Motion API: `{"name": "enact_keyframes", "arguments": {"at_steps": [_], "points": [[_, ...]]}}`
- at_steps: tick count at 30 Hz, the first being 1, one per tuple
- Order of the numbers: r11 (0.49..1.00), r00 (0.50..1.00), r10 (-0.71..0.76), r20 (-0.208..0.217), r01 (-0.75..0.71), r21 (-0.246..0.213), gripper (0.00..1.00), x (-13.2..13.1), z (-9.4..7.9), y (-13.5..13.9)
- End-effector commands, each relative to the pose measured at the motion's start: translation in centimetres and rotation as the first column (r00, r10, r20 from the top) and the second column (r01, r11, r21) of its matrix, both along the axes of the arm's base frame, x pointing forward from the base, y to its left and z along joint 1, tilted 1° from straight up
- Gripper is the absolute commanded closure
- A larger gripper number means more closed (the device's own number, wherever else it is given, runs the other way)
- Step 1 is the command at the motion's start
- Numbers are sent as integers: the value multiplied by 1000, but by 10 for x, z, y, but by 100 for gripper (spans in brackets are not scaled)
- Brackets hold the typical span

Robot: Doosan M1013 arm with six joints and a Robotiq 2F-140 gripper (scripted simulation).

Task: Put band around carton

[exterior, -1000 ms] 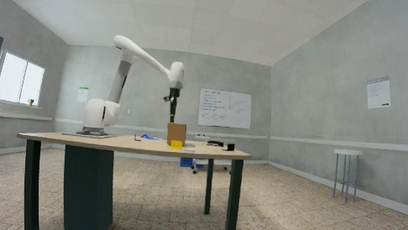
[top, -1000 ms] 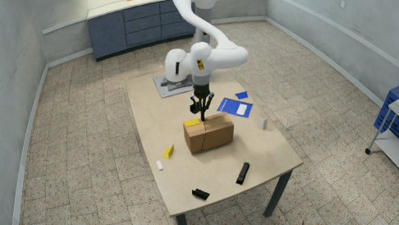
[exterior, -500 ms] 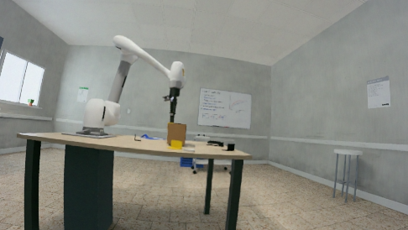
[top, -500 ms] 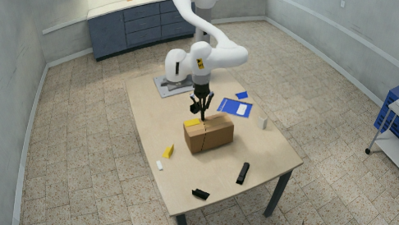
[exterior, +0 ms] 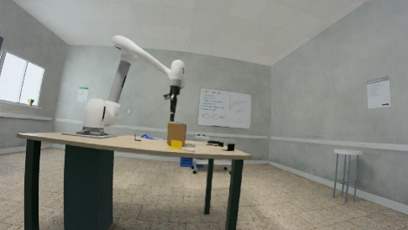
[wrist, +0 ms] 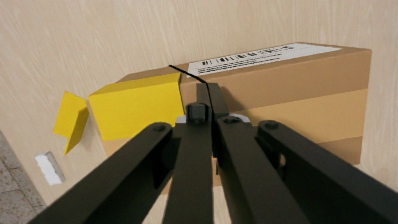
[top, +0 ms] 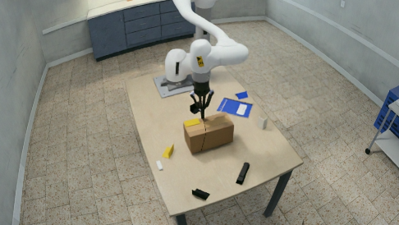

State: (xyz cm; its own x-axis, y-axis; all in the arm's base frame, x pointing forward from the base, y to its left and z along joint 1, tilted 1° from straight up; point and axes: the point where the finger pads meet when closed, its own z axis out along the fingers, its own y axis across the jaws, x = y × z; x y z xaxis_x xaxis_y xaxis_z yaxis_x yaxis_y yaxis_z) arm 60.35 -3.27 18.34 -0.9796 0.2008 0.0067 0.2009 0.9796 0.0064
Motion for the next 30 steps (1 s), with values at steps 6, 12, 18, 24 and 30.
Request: {"name": "enact_keyframes", "arguments": {"at_steps": [6, 12, 18, 24, 30], "points": [[1000, 1000, 0, 1, 0, 0, 90, 0, 1, 0], [1000, 1000, 0, 1, 0, 0, 90, 0, 1, 0], [1000, 1000, 0, 1, 0, 0, 90, 0, 1, 0], [1000, 1000, 0, 1, 0, 0, 90, -3, 1, 0], [1000, 1000, 0, 1, 0, 0, 90, -9, 1, 0]]}}
